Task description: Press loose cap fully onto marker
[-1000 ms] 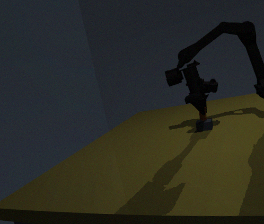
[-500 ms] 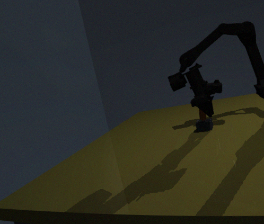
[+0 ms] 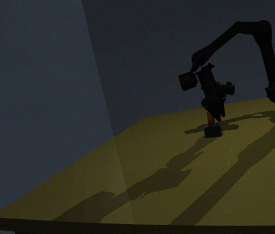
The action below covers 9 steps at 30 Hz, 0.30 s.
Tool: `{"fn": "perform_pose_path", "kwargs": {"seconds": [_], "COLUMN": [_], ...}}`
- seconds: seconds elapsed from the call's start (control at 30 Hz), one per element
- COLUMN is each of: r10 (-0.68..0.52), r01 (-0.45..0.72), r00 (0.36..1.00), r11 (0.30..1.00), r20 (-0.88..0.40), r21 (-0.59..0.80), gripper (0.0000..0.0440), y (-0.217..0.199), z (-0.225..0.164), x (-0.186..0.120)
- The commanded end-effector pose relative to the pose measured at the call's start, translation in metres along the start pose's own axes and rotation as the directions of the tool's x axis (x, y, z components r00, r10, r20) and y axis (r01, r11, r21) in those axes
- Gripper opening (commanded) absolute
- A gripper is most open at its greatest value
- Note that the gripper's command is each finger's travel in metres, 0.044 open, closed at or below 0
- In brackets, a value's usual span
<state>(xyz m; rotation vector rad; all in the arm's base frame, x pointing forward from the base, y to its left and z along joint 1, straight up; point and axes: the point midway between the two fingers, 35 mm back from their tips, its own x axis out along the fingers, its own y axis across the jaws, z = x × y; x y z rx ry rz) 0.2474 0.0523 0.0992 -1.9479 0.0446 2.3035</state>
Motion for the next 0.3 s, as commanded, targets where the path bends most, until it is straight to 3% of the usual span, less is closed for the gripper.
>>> {"fn": "perform_pose_path", "kwargs": {"seconds": [0.0, 0.27], "r10": [-0.027, -0.065], "r01": [0.026, 0.061], "r00": [0.999, 0.991], "r11": [1.0, 0.997], "r20": [-0.041, -0.119], "r21": [-0.011, -0.041], "gripper": [0.044, 0.044], "y": [-0.004, -0.009], "z": [-0.002, -0.008], "x": [-0.008, -0.036]}}
